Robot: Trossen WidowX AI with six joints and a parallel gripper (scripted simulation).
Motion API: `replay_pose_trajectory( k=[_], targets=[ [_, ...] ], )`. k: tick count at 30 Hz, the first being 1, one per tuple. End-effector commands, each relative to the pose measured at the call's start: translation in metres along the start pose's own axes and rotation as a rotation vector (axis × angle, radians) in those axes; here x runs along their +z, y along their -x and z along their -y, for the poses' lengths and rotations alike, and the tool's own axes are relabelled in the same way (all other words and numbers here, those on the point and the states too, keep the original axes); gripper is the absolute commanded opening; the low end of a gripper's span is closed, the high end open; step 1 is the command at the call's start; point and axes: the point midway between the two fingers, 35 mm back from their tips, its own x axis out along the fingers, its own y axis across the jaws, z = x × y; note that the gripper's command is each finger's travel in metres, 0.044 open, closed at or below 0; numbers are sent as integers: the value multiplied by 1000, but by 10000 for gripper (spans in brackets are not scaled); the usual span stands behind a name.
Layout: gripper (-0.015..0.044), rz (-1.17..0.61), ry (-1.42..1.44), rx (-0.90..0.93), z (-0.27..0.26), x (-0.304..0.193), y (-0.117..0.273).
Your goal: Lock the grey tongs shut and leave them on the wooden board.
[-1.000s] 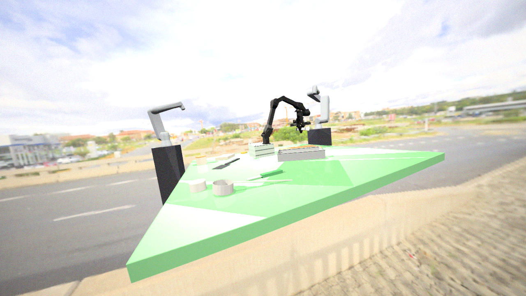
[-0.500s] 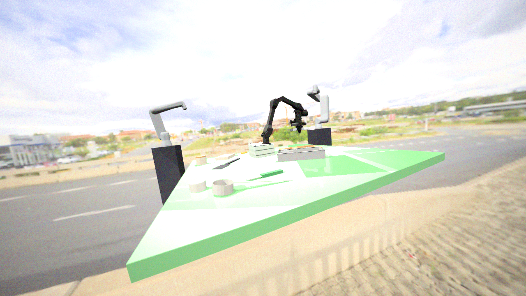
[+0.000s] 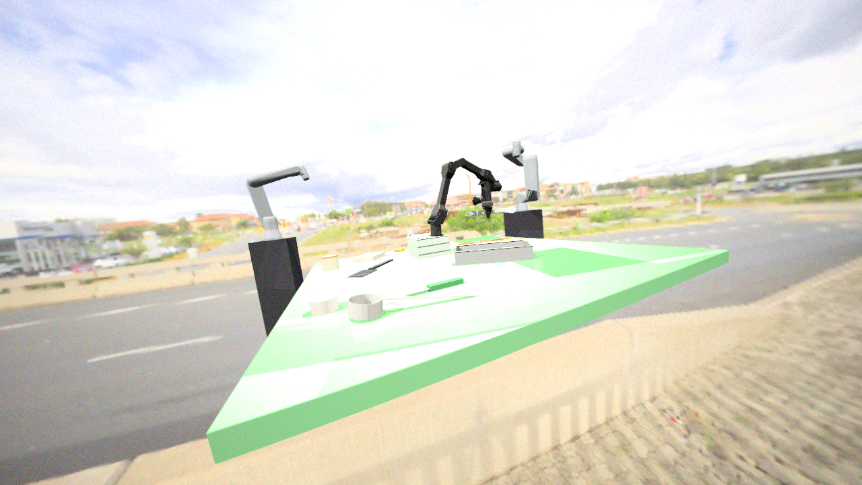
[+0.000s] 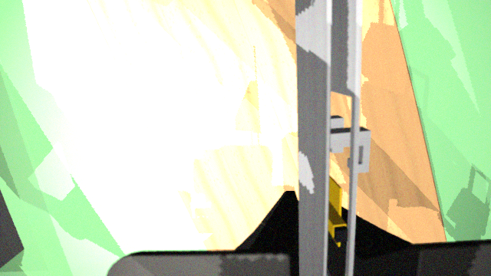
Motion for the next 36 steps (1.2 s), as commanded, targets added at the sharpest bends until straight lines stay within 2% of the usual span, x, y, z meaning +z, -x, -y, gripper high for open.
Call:
replay_pose_trajectory(
  k=[1, 11, 36],
  targets=[
    [-150, -4, 53, 2, 1, 1, 0],
    [-150, -41, 68, 5, 4, -1, -4],
    [-150, -589, 191, 21, 30, -11, -31]
  ],
)
